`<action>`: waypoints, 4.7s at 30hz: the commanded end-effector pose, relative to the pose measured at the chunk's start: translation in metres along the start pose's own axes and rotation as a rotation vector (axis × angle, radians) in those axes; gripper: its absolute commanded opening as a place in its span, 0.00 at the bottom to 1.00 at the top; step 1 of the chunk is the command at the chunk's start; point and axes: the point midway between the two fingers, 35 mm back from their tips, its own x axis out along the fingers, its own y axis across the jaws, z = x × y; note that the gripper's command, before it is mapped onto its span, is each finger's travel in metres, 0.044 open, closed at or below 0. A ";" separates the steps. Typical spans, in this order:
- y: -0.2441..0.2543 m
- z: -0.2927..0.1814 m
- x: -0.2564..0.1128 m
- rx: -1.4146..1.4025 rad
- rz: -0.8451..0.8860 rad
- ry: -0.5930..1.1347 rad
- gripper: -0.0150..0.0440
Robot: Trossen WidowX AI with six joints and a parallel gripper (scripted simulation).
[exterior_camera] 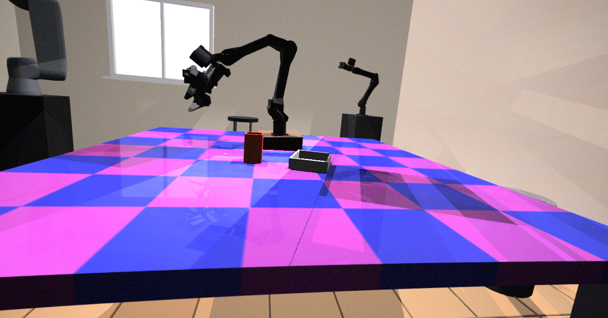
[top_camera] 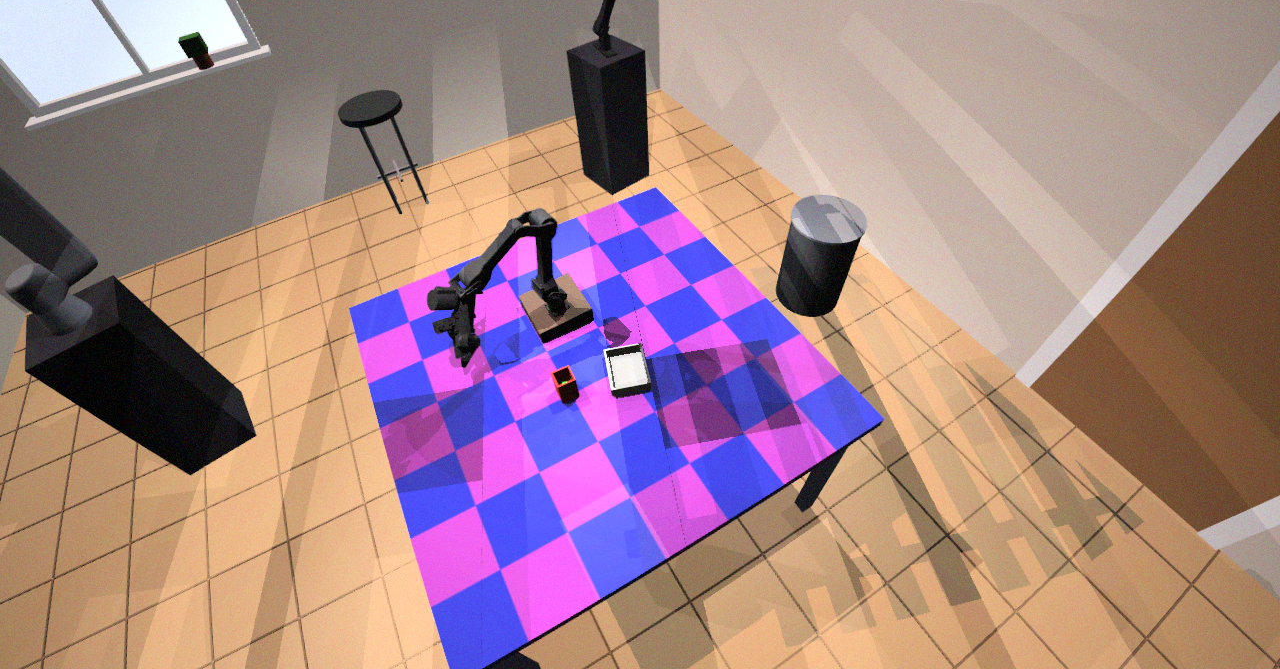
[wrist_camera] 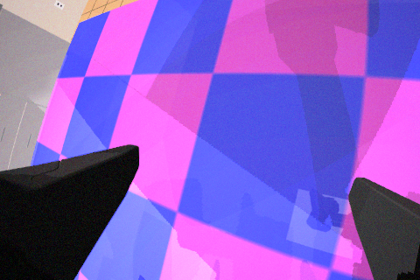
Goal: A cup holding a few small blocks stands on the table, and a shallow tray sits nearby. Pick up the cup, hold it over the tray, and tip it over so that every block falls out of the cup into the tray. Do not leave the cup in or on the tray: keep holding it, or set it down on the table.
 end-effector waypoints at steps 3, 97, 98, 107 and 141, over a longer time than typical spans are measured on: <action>0.036 -0.049 -0.003 -0.291 0.154 0.018 1.00; 0.077 -0.269 0.046 -1.221 0.742 -0.125 1.00; 0.078 -0.270 0.047 -1.221 0.742 -0.125 1.00; 0.085 -0.274 0.058 -1.221 0.743 -0.126 1.00; 0.095 -0.279 0.071 -1.220 0.744 -0.127 0.83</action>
